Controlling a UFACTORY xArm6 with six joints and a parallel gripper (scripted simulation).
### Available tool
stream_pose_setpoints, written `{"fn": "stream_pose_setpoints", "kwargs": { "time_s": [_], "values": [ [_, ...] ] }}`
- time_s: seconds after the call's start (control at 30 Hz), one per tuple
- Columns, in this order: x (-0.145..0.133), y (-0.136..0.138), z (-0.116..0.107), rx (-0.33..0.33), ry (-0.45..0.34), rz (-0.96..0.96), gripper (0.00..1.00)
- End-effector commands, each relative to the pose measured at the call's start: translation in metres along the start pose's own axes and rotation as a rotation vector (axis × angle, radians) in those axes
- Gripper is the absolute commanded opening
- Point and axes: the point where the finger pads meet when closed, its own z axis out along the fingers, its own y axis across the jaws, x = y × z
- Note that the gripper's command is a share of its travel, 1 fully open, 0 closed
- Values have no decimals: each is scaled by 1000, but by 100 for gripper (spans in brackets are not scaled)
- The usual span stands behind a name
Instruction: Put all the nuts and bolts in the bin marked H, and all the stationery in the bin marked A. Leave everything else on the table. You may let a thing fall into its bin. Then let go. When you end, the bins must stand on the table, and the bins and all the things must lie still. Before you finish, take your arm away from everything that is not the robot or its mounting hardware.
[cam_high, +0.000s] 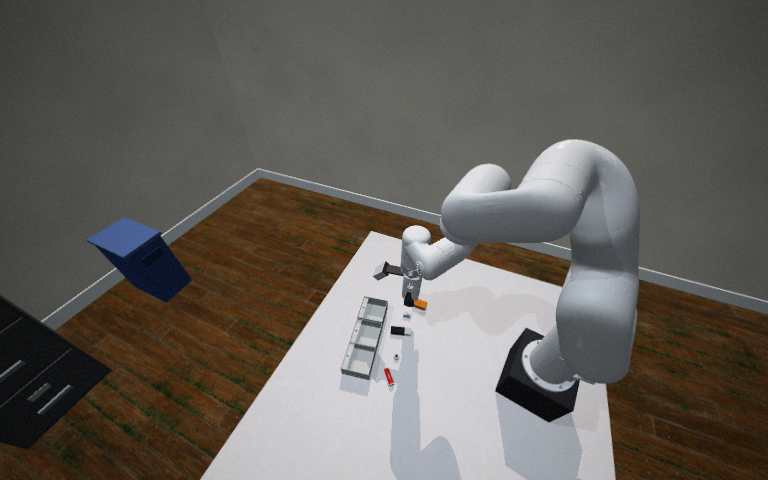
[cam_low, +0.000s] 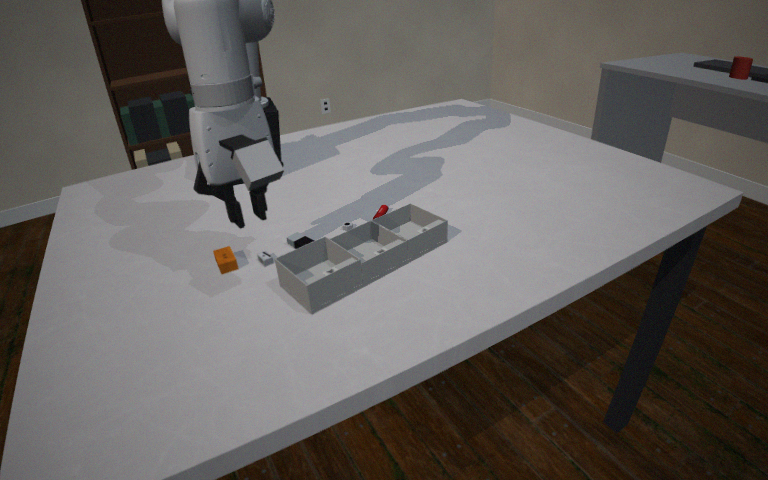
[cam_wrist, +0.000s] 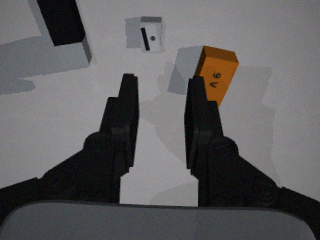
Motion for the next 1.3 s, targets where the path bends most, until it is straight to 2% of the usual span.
{"fn": "stream_pose_setpoints", "kwargs": {
  "time_s": [0.0, 1.27],
  "values": [
    [2, 0, 0, 2, 5, -1, 29],
    [4, -9, 0, 2, 5, -1, 29]
  ]
}}
